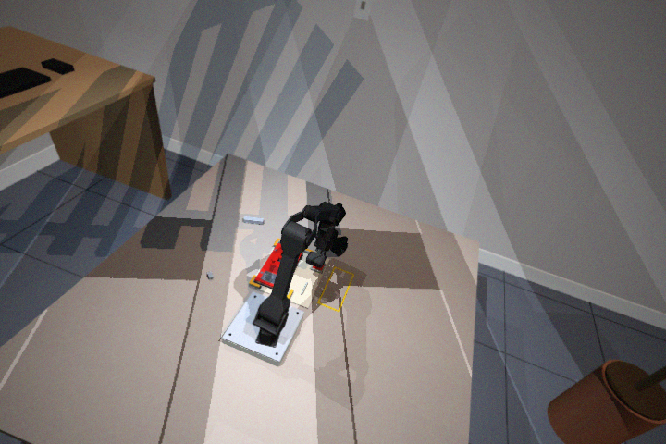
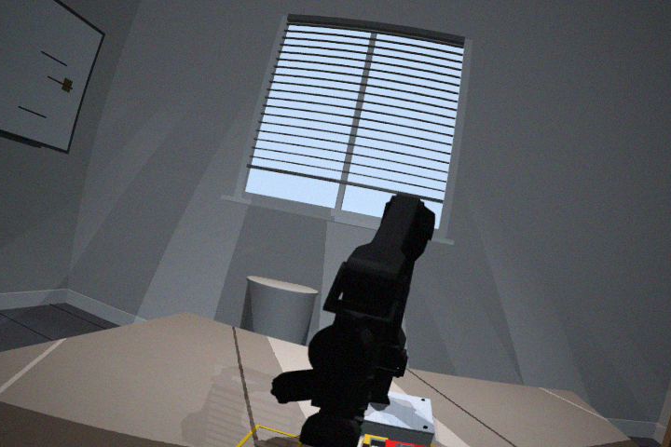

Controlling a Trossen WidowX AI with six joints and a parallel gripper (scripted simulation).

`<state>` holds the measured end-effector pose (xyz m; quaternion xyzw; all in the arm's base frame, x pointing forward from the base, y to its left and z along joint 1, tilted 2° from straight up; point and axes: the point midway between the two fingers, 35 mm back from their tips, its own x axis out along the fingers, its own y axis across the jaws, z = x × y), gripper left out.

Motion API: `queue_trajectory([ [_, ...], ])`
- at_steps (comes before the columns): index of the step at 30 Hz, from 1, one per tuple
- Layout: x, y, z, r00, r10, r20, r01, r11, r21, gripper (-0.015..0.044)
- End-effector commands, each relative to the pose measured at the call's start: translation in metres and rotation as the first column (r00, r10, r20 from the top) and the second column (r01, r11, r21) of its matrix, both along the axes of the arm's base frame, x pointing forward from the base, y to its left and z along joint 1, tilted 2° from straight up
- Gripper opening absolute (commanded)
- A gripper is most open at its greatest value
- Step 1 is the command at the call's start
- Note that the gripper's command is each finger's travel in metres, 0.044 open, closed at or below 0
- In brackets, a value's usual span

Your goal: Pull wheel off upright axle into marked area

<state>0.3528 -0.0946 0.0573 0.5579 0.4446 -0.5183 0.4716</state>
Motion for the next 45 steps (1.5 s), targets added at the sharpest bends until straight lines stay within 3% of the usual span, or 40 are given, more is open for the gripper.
queue_trajectory([
  [1,0.001,0.000,0.001,1.000,0.000,0.003,0.000,1.000,-0.001,0.0000],
  [45,0.000,0.000,0.016,1.000,-0.002,-0.001,0.002,1.000,0.000,0.0000],
])
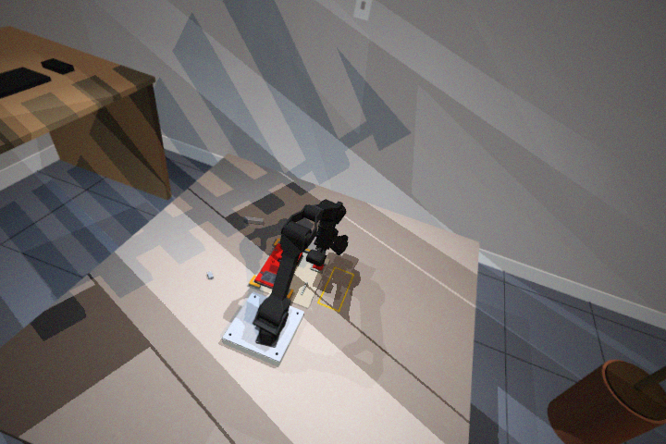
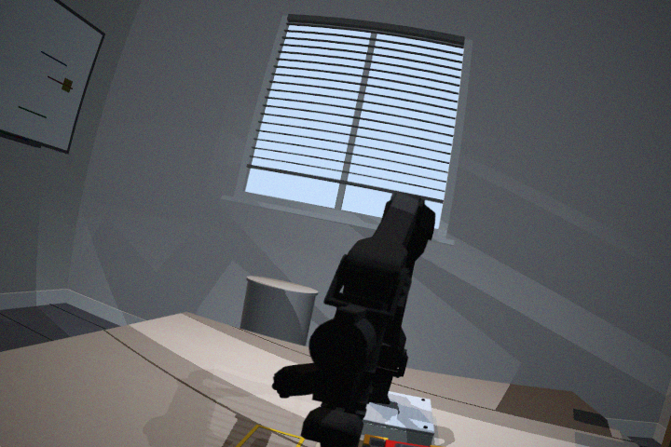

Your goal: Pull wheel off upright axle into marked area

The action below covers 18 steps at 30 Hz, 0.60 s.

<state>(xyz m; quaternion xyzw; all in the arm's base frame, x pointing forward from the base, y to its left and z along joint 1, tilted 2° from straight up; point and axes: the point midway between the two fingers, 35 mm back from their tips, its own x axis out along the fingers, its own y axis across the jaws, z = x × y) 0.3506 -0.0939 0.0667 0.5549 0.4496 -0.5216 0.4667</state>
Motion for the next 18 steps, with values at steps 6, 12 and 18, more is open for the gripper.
queue_trajectory([
  [6,0.0022,-0.0010,0.0084,1.000,-0.002,0.014,0.002,1.000,-0.005,0.0000],
  [12,0.0020,-0.0010,0.0104,1.000,-0.003,0.013,0.003,1.000,-0.005,0.0000],
  [18,0.0019,-0.0011,0.0123,1.000,-0.003,0.013,0.003,1.000,-0.005,0.0000],
])
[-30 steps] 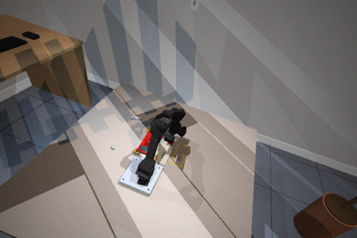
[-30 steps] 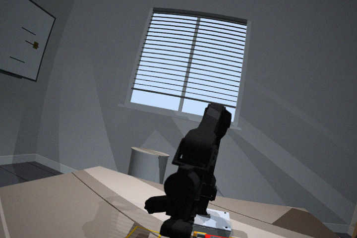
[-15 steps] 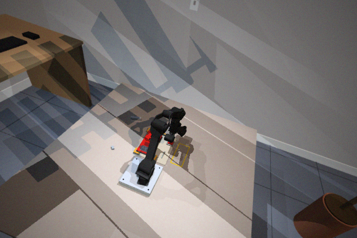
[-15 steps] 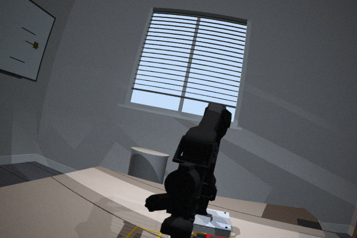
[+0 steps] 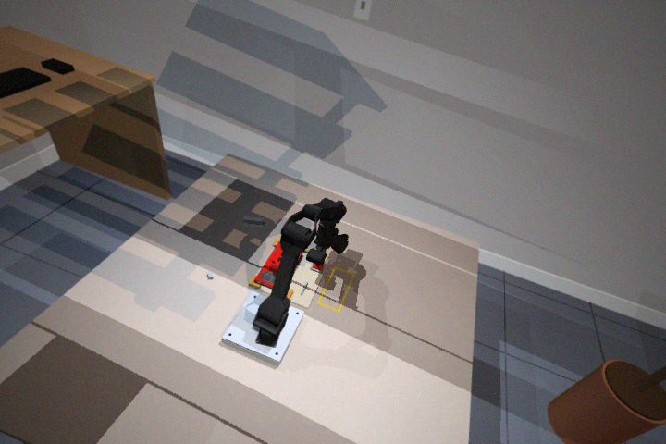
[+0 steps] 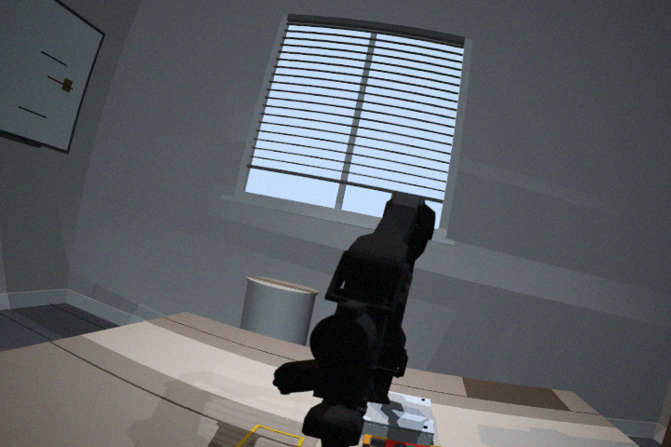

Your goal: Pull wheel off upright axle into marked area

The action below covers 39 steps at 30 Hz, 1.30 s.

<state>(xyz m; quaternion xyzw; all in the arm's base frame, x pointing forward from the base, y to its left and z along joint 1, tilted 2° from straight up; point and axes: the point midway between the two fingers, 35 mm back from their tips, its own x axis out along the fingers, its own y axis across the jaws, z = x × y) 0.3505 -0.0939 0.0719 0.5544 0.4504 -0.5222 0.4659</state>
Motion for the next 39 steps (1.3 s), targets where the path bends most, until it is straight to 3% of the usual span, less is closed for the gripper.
queue_trajectory([
  [1,0.002,-0.001,0.007,1.000,-0.003,0.015,0.003,1.000,-0.006,0.0000],
  [39,0.001,-0.001,0.020,1.000,-0.005,0.012,0.005,1.000,-0.006,0.0000],
])
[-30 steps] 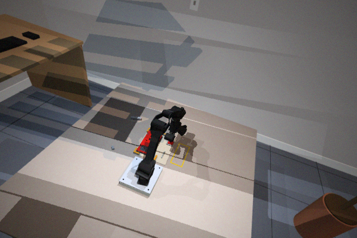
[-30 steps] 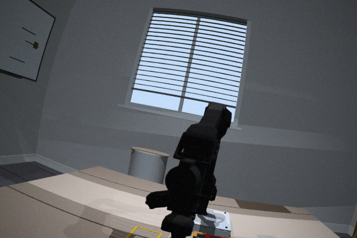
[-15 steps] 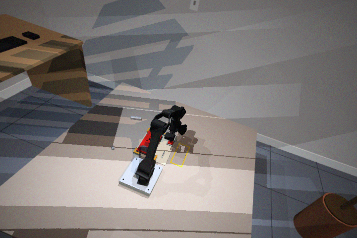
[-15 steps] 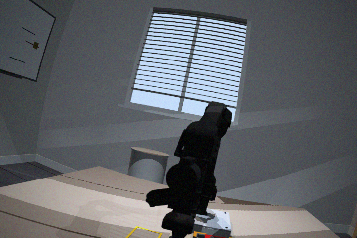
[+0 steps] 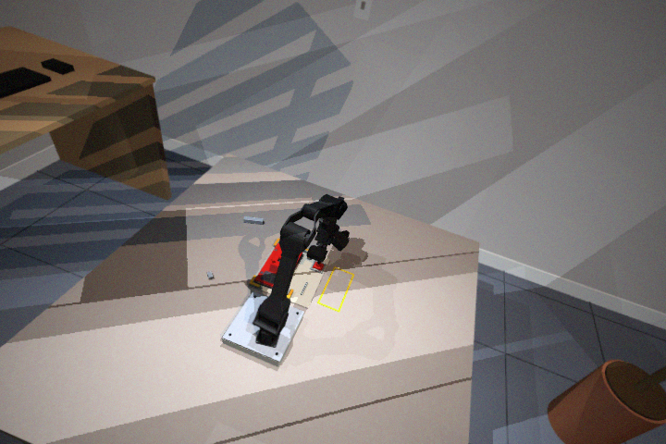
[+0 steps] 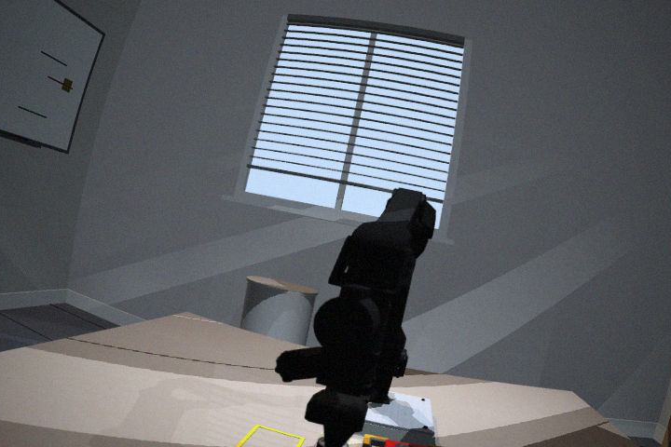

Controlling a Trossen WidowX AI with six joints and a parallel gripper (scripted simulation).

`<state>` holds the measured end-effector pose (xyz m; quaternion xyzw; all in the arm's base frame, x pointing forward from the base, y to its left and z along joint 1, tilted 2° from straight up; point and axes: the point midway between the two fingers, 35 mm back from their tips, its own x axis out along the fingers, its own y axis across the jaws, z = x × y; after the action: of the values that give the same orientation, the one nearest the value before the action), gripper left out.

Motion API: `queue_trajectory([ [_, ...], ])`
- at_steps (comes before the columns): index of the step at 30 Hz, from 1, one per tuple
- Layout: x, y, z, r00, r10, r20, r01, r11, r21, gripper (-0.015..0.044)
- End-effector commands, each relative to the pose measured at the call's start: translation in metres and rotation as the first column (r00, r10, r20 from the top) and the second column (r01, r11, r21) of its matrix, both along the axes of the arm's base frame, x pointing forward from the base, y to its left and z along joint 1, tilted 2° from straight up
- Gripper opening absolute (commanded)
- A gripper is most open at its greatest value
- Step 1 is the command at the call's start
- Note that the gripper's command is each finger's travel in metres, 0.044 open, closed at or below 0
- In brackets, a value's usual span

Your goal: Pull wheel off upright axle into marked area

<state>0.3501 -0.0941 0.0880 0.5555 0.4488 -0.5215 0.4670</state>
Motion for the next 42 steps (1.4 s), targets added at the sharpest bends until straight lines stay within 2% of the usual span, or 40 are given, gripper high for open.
queue_trajectory([
  [1,0.001,-0.001,0.004,1.000,-0.004,0.007,0.004,1.000,-0.005,0.0000],
  [11,0.001,-0.001,0.009,1.000,-0.004,0.006,0.004,1.000,-0.005,0.0000],
  [19,-0.004,0.001,0.039,1.000,-0.004,0.006,0.004,1.000,-0.004,0.0000],
  [23,-0.005,0.000,0.032,1.000,0.000,-0.003,0.000,1.000,0.001,0.0000],
  [42,-0.058,-0.072,0.035,1.000,-0.003,-0.002,0.003,1.000,-0.011,0.0000],
])
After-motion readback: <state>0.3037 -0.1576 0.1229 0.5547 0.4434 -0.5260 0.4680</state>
